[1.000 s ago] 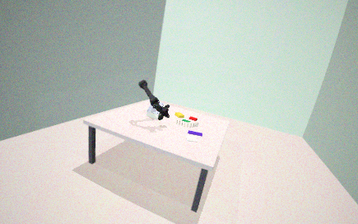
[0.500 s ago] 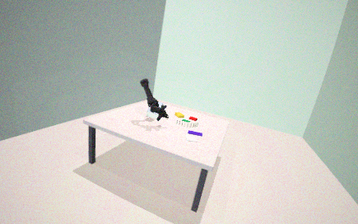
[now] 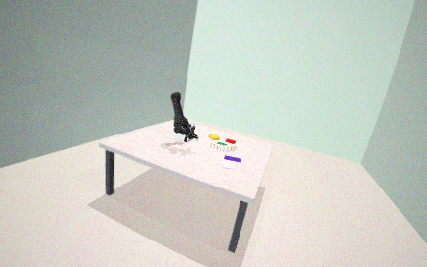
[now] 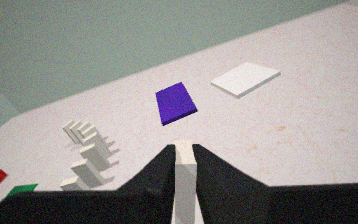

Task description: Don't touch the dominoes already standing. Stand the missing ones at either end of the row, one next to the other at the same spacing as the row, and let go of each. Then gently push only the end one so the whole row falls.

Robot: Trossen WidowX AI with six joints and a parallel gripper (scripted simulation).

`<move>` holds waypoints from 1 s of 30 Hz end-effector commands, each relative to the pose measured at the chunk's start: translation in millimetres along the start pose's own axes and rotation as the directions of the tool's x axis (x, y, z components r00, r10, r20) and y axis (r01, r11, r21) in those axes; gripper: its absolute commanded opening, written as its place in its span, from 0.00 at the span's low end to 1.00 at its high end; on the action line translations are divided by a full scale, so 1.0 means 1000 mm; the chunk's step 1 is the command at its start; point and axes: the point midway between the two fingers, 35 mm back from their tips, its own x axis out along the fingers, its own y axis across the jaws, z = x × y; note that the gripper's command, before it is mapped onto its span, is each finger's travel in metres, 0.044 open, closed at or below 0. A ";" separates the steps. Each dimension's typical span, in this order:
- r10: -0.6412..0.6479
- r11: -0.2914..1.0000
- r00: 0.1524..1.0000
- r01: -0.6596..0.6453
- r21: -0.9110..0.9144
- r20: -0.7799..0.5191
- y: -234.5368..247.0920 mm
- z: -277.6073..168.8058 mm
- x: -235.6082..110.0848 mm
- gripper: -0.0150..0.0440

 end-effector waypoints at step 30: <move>-0.029 0.932 0.972 0.111 -0.344 0.235 0.014 0.008 -0.036 0.30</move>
